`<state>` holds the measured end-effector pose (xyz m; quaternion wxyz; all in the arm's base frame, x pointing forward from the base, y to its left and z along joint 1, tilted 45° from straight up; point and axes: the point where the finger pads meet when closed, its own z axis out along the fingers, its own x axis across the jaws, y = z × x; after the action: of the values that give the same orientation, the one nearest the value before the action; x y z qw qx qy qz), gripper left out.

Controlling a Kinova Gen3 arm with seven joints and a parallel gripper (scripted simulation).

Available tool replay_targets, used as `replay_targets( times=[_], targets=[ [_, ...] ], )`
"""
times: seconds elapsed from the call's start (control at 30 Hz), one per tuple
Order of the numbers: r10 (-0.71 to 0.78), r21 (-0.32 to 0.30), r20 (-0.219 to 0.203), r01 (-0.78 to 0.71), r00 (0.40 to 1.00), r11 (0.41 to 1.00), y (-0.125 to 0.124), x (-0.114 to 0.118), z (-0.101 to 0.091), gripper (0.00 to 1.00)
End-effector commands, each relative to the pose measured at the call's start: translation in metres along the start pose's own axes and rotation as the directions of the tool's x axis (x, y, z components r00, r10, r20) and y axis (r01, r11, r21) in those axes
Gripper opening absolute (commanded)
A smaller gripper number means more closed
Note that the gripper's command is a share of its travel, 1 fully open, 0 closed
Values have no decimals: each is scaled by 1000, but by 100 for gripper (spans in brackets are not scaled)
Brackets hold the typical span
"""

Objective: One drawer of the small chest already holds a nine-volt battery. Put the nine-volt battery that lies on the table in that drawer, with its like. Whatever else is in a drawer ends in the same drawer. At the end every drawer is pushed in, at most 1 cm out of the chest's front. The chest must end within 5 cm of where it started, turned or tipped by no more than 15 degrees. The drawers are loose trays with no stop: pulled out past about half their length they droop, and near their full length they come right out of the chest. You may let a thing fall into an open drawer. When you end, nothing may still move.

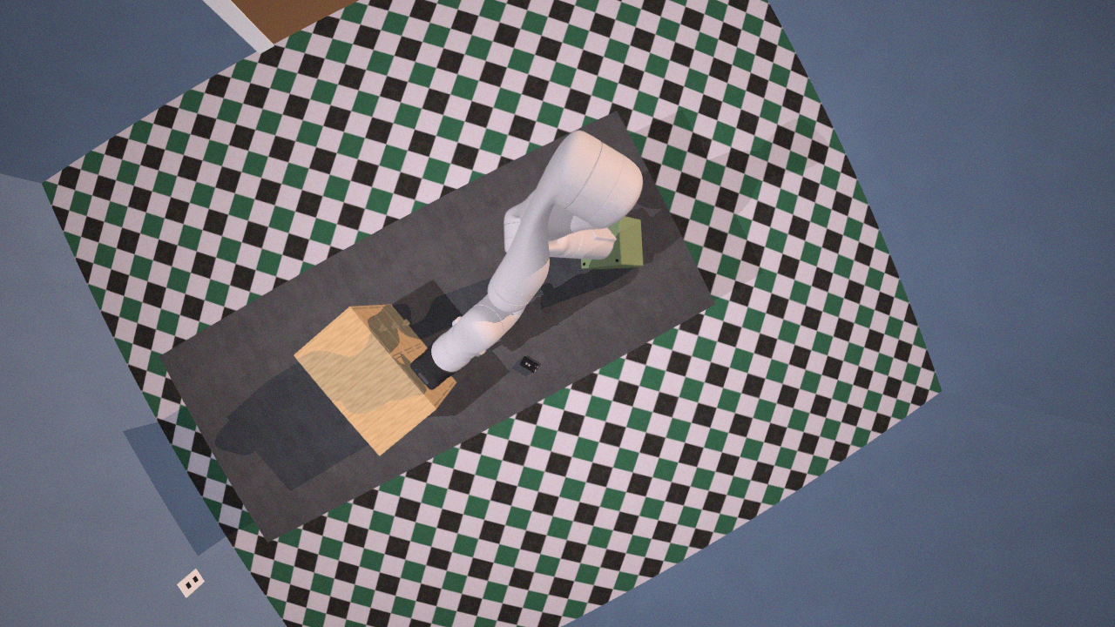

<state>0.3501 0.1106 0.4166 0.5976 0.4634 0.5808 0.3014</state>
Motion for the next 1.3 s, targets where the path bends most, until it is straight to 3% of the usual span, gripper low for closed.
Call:
replay_targets(
  times=[0.0, 1.27],
  targets=[
    [0, -1, 0, 0, 1000, 1000, 0, 0, 0, 37],
    [0, -1, 0, 0, 1000, 1000, -5, 0, -6, 37]
  ],
)
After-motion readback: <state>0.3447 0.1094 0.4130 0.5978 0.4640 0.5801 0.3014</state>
